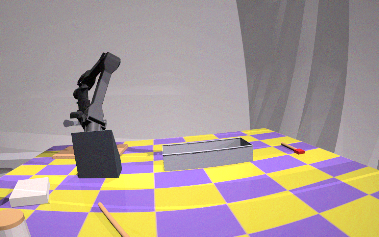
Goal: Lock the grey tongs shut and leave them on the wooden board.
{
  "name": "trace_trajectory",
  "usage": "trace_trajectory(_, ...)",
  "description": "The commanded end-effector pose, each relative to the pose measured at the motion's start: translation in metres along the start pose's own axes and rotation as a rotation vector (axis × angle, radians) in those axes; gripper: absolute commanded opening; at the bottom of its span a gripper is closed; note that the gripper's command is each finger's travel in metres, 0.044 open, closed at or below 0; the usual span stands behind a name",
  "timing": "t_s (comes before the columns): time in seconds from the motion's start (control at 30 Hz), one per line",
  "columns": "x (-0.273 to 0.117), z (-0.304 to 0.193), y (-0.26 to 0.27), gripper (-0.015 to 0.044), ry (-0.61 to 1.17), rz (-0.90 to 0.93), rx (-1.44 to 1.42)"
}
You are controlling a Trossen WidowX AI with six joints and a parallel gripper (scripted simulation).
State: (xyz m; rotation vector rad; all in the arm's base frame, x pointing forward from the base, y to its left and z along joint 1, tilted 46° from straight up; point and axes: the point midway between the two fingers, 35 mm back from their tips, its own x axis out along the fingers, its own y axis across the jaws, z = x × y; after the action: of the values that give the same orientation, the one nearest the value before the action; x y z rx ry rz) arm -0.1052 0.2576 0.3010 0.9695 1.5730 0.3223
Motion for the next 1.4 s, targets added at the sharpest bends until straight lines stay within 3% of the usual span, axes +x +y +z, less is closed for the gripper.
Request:
trace_trajectory(0.0, 0.008, 0.0, -0.001, -0.015, -0.001, -0.003, -0.005)
trace_trajectory(1.33, 0.062, 0.007, 0.0, -0.015, 0.001, 0.007, -0.01)
trace_trajectory(1.37, 0.061, 0.007, 0.001, -0.0124, -0.001, 0.01, -0.005)
